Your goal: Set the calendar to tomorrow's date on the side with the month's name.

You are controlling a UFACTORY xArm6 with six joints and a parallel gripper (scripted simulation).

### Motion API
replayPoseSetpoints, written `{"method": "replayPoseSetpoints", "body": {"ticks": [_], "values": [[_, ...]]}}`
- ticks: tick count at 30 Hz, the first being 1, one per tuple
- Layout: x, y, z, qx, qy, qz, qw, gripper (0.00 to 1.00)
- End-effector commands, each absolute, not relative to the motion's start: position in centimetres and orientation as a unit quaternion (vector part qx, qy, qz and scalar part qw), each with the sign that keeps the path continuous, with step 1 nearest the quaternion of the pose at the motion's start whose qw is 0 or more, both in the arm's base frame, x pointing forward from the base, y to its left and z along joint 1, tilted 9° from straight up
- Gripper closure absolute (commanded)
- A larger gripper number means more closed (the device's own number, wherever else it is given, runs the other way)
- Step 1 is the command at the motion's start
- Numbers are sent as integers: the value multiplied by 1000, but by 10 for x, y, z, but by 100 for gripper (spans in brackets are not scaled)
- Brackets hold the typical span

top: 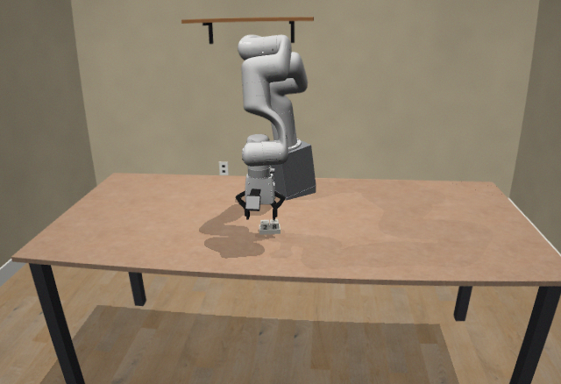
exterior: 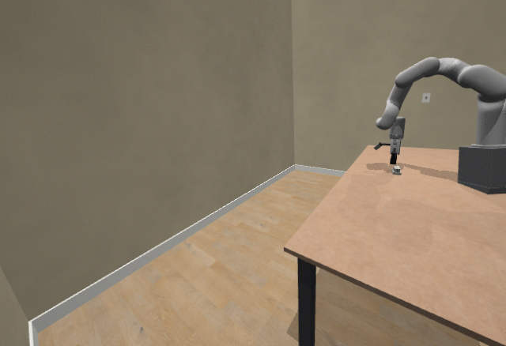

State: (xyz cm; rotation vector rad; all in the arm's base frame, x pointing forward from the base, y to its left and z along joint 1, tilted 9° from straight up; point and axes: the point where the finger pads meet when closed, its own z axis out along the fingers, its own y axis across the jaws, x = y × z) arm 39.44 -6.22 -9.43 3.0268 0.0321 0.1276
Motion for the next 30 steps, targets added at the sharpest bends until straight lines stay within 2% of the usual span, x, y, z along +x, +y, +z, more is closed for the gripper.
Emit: {"method": "replayPoseSetpoints", "body": {"ticks": [1,5,14,21,30], "values": [[394,-64,-93,997,-32,48,58,0],[392,-66,-93,991,-110,52,54,0],[384,-73,-93,988,-132,54,53,0],[380,-77,-93,966,-248,60,47,0],[373,-83,-93,959,-272,61,45,0]]}}
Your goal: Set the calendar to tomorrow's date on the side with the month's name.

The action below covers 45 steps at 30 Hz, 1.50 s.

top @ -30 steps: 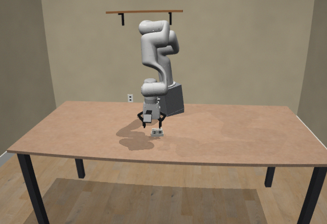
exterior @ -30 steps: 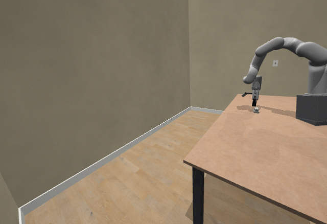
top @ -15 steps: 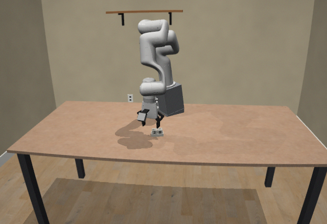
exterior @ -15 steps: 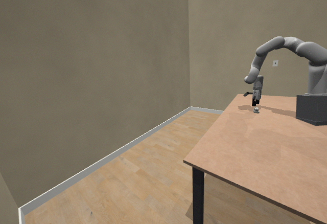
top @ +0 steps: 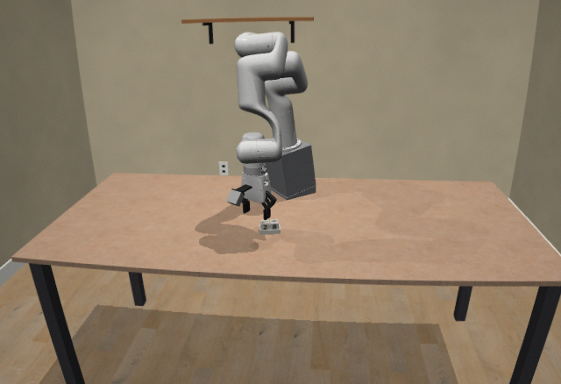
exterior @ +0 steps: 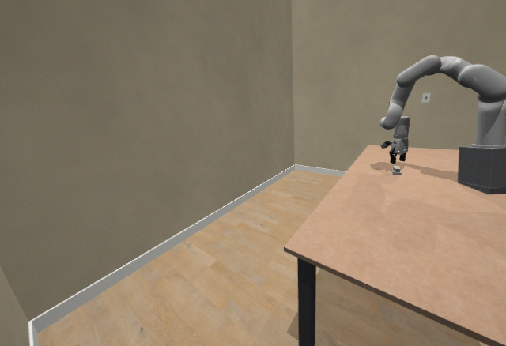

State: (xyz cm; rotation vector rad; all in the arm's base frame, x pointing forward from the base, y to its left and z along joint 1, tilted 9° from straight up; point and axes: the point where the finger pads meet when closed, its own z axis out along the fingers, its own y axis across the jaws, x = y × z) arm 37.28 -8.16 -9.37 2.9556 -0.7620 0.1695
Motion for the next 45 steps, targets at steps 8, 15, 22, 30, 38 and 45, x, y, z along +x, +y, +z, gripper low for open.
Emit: {"method": "replayPoseSetpoints", "body": {"ticks": [8,15,22,30,38,45], "values": [[363,-92,-92,925,-372,65,38,0],[362,-93,-92,916,-395,66,37,0],[354,-100,-92,869,-490,70,30,0],[352,-102,-92,869,-490,70,30,0],[352,-102,-92,869,-490,70,30,0],[352,-102,-92,869,-490,70,30,0]]}}
